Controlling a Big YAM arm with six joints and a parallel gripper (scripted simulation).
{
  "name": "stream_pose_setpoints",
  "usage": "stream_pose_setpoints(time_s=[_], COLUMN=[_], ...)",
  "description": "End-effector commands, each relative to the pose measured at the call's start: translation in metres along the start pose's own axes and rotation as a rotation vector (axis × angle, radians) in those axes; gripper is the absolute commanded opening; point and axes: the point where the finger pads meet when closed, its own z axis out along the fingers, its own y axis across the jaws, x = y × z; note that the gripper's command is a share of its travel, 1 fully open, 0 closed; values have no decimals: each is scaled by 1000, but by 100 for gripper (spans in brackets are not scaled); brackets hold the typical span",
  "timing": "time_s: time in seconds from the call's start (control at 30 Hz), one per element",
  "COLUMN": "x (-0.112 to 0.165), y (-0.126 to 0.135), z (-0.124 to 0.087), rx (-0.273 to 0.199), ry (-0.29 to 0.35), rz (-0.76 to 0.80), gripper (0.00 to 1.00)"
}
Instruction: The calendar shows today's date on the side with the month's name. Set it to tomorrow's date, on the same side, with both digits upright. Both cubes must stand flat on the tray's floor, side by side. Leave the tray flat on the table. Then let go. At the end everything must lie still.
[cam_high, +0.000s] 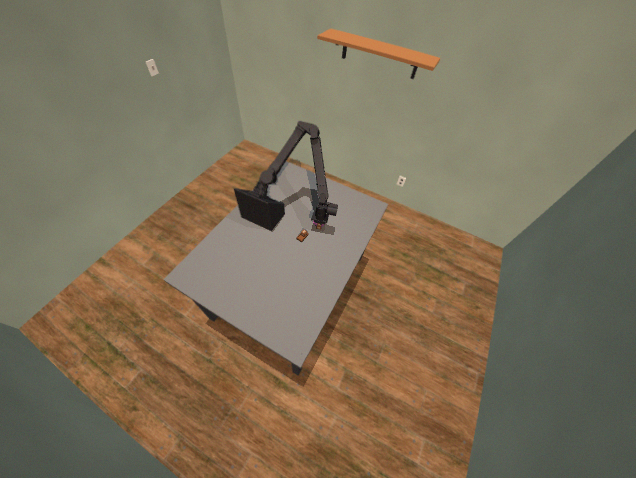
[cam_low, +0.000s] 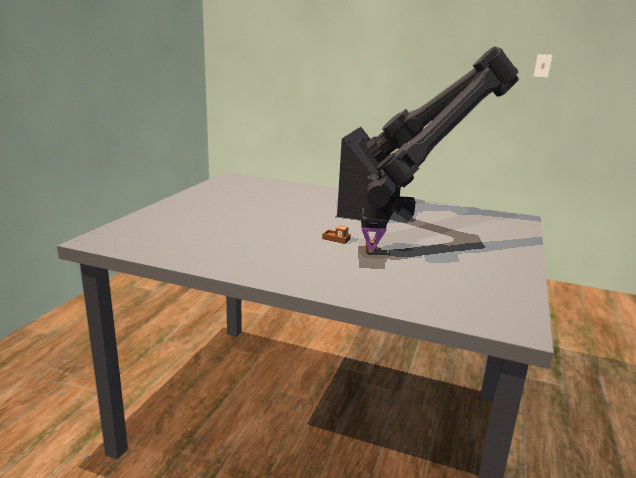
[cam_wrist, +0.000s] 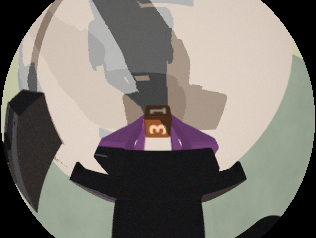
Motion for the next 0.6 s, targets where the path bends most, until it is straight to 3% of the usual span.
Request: stream_pose_setpoints(time_s=[0.0, 0.57], x=[4, 4], y=[-4, -8], z=[-10, -9], rx=[32, 23], ry=[2, 1], rz=[11, 10], gripper=[26, 26])
